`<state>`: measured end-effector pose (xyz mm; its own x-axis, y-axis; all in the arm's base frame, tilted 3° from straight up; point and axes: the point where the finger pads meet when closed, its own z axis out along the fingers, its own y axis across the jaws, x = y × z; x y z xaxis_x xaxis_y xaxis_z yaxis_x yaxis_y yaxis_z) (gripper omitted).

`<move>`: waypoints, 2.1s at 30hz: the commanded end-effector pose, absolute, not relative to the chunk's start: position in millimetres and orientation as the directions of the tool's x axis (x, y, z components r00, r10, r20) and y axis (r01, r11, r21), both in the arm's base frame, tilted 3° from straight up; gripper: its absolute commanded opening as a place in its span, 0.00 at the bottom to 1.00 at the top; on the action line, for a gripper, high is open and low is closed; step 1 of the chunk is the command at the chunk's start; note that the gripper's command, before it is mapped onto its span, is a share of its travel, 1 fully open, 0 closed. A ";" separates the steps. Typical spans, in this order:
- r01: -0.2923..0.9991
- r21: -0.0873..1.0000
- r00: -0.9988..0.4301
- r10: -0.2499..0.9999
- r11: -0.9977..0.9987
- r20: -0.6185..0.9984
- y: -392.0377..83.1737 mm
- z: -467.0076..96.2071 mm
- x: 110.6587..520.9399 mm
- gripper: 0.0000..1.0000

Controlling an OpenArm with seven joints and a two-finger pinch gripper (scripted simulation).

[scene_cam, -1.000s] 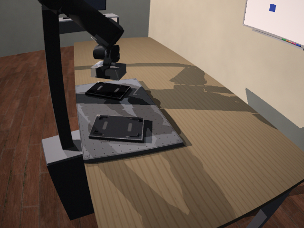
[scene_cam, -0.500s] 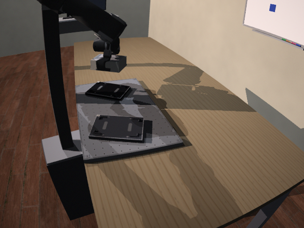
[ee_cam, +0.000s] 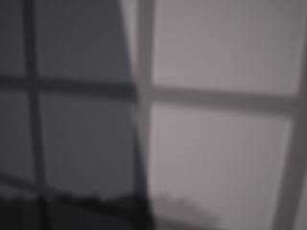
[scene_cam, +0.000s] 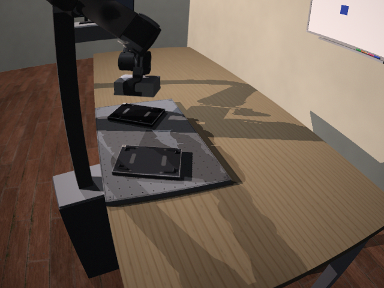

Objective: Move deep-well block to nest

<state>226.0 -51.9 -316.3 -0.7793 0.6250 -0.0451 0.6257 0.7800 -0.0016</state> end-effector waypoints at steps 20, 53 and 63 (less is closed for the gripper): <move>0.528 0.025 -0.848 0.529 0.849 -0.037 -92.4 -315.9 213.3 0.00; 0.528 0.024 -0.848 0.529 0.849 -0.038 -172.2 -318.5 191.2 0.00; 0.528 0.024 -0.848 0.529 0.849 -0.038 -172.2 -318.5 191.2 0.00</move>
<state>189.2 -172.8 -319.6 -0.8474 0.5299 -0.0341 0.5297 0.8481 0.0153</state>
